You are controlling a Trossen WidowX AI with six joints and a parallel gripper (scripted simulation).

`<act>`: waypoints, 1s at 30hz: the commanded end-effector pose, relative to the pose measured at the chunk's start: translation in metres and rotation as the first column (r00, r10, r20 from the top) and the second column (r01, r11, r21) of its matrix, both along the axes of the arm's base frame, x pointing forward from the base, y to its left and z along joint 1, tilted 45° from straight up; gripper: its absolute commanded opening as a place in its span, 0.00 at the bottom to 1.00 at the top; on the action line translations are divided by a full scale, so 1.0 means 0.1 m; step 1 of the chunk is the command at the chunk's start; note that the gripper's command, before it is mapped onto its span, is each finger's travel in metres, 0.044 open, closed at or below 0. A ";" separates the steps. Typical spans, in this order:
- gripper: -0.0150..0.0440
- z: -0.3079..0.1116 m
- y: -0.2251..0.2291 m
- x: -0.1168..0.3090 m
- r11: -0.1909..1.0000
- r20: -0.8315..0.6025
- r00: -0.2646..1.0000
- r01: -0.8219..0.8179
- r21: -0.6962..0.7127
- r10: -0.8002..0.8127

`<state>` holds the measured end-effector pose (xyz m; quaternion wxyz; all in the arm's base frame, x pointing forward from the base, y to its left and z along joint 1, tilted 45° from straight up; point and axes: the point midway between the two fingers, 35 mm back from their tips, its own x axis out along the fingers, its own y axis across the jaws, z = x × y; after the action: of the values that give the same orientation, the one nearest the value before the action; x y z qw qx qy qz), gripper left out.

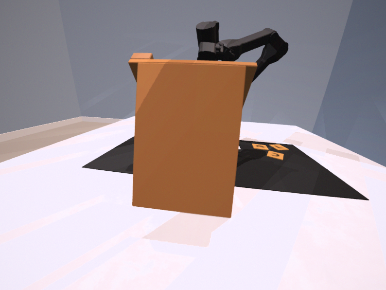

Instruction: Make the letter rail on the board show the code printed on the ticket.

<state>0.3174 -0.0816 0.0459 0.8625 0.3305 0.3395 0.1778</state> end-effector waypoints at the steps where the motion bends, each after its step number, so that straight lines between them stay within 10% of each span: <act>1: 0.25 0.00 0.00 0.00 1.000 -0.001 1.000 0.000 0.001 0.000; 30: 0.25 0.31 0.27 0.26 0.885 -0.467 0.771 -0.461 0.060 0.433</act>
<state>0.3444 -0.0691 0.0634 0.7435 0.2833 0.5572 0.2375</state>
